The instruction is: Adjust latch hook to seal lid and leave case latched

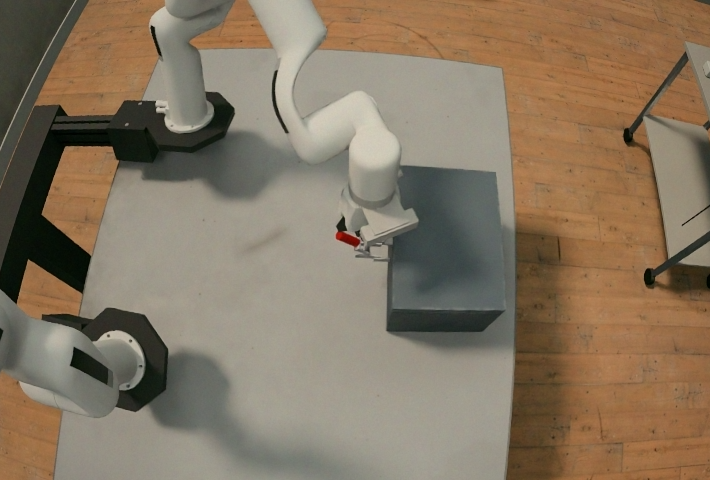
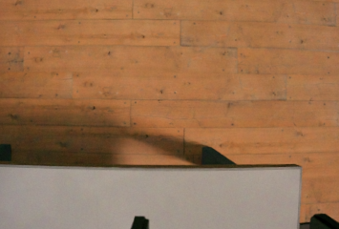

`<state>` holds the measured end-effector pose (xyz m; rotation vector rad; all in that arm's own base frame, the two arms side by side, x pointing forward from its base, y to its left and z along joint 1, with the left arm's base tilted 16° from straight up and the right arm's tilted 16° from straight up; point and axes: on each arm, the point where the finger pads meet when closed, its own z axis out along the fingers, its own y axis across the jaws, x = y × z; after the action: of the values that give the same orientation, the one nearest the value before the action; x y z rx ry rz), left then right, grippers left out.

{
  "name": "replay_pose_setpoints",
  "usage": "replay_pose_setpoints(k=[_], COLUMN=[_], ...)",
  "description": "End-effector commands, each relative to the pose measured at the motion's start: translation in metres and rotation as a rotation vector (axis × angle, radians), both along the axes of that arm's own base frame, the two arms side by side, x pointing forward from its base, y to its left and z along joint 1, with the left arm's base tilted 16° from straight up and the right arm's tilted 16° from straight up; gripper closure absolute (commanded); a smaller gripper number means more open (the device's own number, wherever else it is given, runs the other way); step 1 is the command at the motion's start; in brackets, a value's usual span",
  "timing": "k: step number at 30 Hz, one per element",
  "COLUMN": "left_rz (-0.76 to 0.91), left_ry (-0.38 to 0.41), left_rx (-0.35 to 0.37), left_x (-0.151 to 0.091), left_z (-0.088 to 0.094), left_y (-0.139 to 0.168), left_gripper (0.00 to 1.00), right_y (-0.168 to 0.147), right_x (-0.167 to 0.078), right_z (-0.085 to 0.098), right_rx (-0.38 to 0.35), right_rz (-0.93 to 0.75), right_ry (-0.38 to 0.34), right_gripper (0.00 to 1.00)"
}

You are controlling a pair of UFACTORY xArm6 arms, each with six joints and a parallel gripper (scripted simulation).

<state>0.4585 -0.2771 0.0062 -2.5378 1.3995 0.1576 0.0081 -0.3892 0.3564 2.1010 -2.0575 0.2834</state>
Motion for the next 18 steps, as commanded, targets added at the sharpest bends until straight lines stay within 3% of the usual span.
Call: replay_pose_setpoints(k=[1, 6, 18], left_rz=[0.248, 0.366, 0.848], left_ry=[-0.086, -0.119, -0.249], left_rx=[0.002, -0.001, -0.017], left_x=[0.0012, 0.0012, 0.0012], left_z=[0.0021, 0.0021, 0.0022], left_y=[-0.0016, -0.0016, -0.0016], left_gripper=[0.76, 0.76, 0.76], right_y=[-0.0005, -0.0005, -0.0005], right_x=[0.0, 0.0, 0.0], right_z=[0.0019, 0.0019, 0.0019], right_rx=[-0.004, -0.004, -0.004], right_rz=[0.0, 0.0, 0.0], right_ry=[0.0, 0.0, 0.0], right_gripper=[0.0, 0.0, 0.0])
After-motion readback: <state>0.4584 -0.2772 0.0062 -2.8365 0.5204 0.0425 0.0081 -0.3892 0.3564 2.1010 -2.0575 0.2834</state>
